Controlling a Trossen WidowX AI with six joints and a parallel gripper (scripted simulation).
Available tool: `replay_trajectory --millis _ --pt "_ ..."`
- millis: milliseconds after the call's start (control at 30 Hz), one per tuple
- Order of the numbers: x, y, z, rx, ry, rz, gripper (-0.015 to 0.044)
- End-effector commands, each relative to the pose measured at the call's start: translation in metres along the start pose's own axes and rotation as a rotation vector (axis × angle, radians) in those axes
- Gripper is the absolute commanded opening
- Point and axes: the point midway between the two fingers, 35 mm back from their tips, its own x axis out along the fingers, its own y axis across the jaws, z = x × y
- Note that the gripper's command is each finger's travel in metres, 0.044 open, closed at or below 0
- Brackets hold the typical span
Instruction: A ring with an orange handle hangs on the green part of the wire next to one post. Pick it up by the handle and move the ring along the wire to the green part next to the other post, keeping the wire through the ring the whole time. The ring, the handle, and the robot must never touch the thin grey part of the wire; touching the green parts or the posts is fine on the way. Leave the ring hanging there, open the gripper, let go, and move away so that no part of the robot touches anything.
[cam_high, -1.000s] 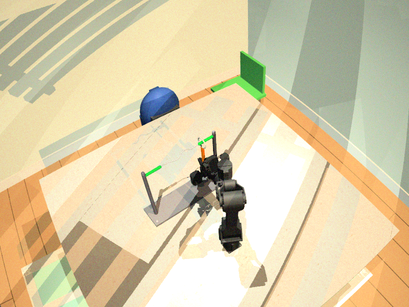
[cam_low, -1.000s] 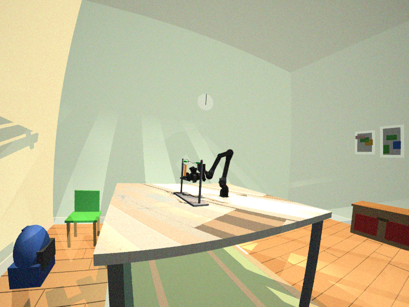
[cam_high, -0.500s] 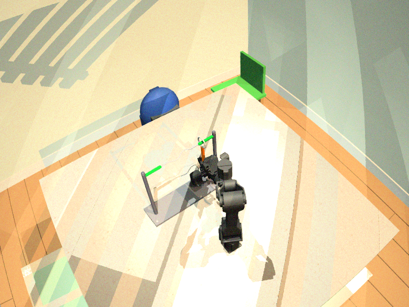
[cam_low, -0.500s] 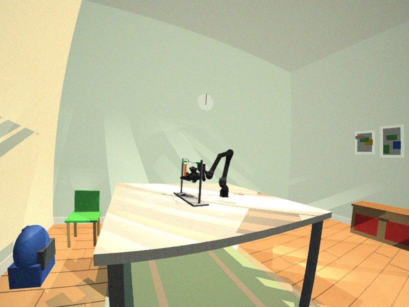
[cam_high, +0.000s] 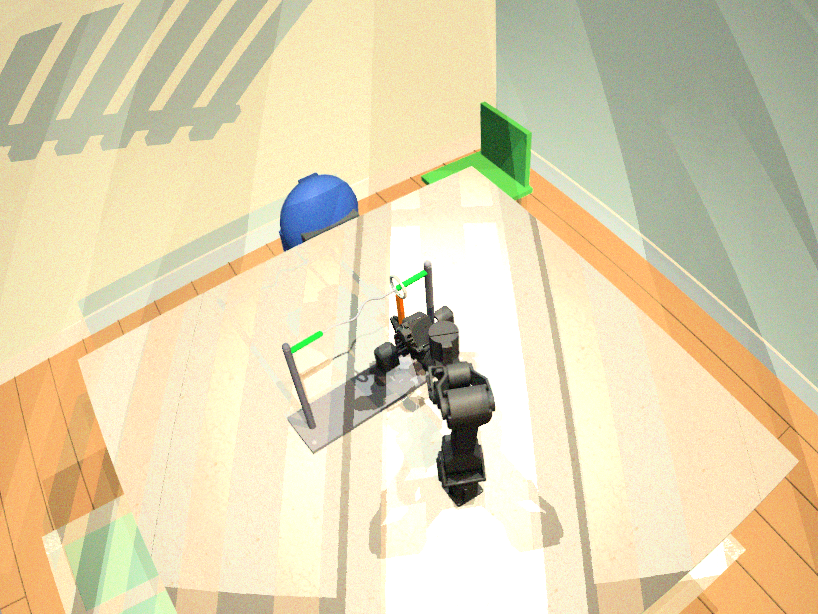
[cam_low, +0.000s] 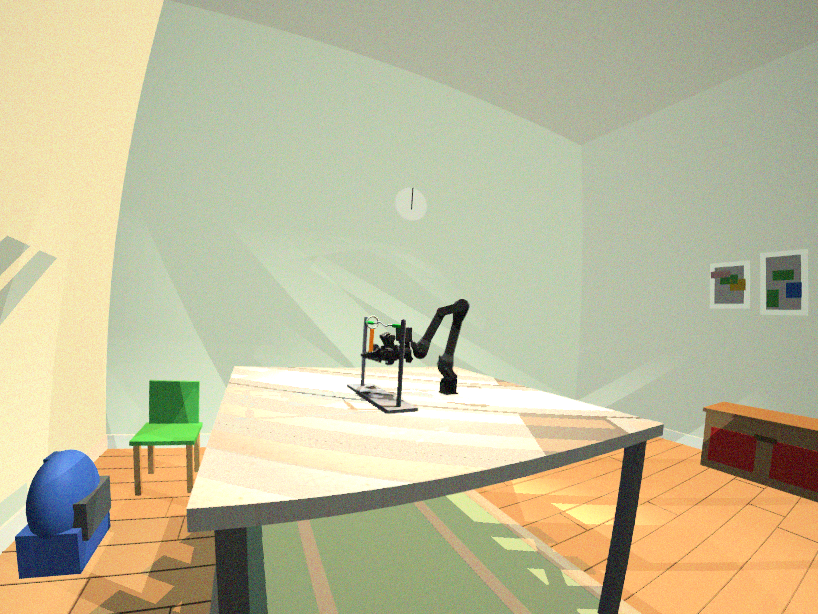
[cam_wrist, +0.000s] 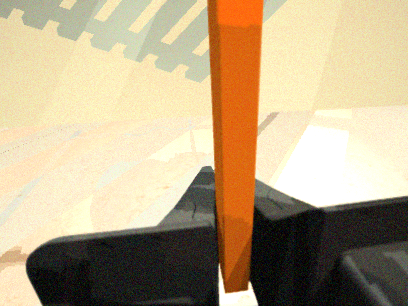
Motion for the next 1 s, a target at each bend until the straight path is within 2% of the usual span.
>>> replay_trajectory --millis 0,967 --pt "-0.001 0.004 -0.003 0.009 0.007 -0.003 -0.015" --pt "-0.001 0.041 -0.002 0.085 0.004 -0.04 -0.015"
